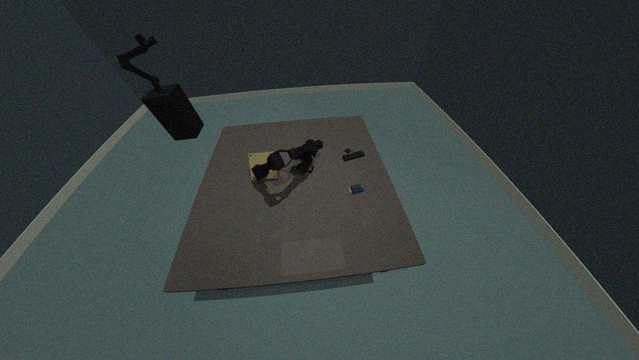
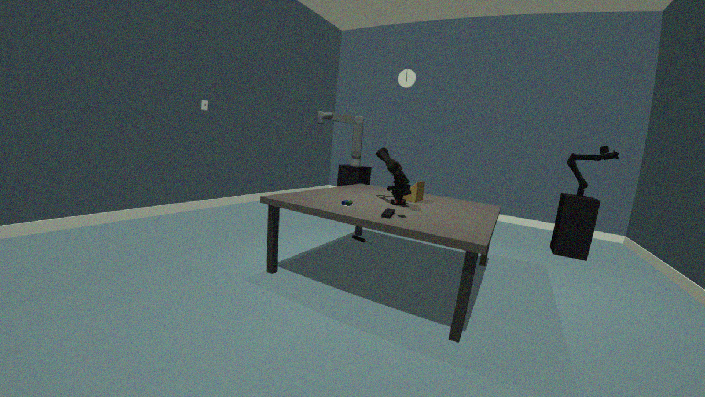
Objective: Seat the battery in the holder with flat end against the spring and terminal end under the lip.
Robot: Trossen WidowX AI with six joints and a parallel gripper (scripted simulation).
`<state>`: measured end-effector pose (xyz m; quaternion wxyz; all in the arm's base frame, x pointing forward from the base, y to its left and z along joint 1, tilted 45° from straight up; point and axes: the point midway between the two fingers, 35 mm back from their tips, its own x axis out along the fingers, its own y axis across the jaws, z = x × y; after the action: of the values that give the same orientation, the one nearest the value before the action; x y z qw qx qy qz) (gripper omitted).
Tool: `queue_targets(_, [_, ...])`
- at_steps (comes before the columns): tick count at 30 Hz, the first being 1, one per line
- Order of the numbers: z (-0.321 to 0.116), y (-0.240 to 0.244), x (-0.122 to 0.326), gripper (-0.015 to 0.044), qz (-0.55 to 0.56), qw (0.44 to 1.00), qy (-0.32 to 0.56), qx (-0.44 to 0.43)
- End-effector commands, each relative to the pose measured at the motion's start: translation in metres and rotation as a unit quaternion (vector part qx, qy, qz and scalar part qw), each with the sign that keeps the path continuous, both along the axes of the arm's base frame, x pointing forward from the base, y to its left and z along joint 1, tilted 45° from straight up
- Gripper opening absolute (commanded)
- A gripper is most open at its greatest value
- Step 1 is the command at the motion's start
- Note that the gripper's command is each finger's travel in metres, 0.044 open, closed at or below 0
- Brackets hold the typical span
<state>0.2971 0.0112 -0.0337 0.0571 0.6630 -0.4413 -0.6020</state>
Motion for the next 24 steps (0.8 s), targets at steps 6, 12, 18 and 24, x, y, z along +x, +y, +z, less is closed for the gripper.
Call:
queue_targets(6, [0.003, -0.003, 0.003, 0.0080, 0.005, 1.000, -0.017, -0.011])
queue_targets(12, [0.001, -0.001, -0.002, 0.0080, 0.005, 1.000, -0.018, -0.010])
queue_targets(18, [-0.002, 0.001, -0.007, 0.0080, 0.005, 1.000, -0.017, -0.009])
queue_targets(24, [-0.004, 0.003, -0.011, 0.0080, 0.005, 1.000, -0.017, -0.007])
